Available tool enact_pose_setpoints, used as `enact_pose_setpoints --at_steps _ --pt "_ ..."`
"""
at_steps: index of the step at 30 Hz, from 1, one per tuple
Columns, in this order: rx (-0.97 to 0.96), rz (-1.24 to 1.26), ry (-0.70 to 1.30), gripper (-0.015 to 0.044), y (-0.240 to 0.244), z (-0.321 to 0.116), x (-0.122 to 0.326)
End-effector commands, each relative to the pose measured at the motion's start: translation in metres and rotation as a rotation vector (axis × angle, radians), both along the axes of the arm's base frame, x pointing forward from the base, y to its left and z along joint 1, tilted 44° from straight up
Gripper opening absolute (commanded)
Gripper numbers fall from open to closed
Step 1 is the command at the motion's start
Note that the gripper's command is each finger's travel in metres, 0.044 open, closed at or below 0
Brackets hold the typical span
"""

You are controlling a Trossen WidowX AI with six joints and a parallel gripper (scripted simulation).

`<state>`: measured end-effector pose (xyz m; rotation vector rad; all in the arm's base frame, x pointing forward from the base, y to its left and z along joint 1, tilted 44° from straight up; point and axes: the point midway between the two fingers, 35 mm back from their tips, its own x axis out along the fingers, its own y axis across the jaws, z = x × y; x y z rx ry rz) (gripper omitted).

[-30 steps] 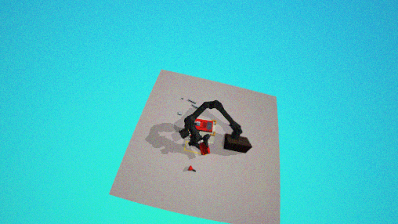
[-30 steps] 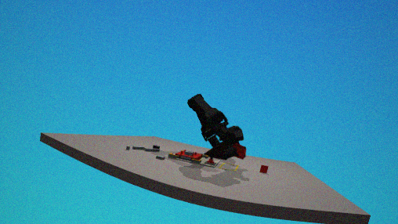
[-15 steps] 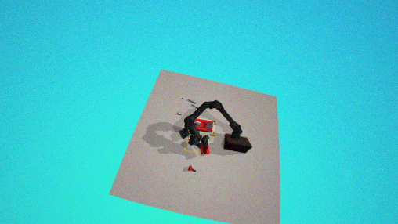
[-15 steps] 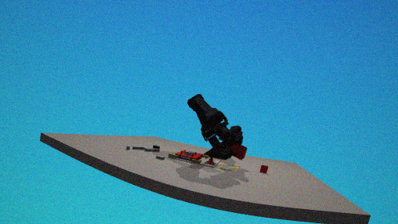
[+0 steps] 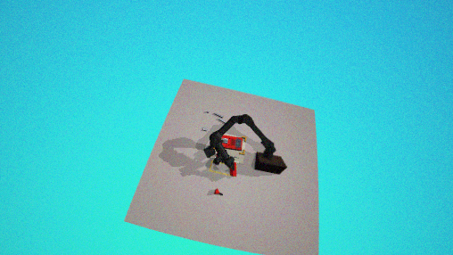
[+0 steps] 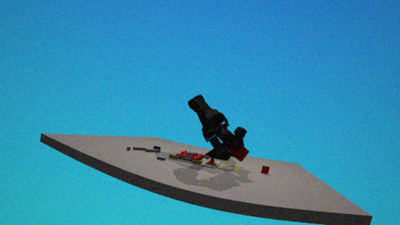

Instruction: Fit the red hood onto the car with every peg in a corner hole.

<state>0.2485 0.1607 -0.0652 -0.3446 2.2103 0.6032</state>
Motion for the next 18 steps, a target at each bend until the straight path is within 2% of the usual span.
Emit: enact_pose_setpoints --at_steps 1,18 --pt "-0.072 -0.083 -0.006 0.0 -0.001 -0.002 0.001" --pt "-0.414 -0.491 -0.033 0.0 -0.015 -0.011 0.009"
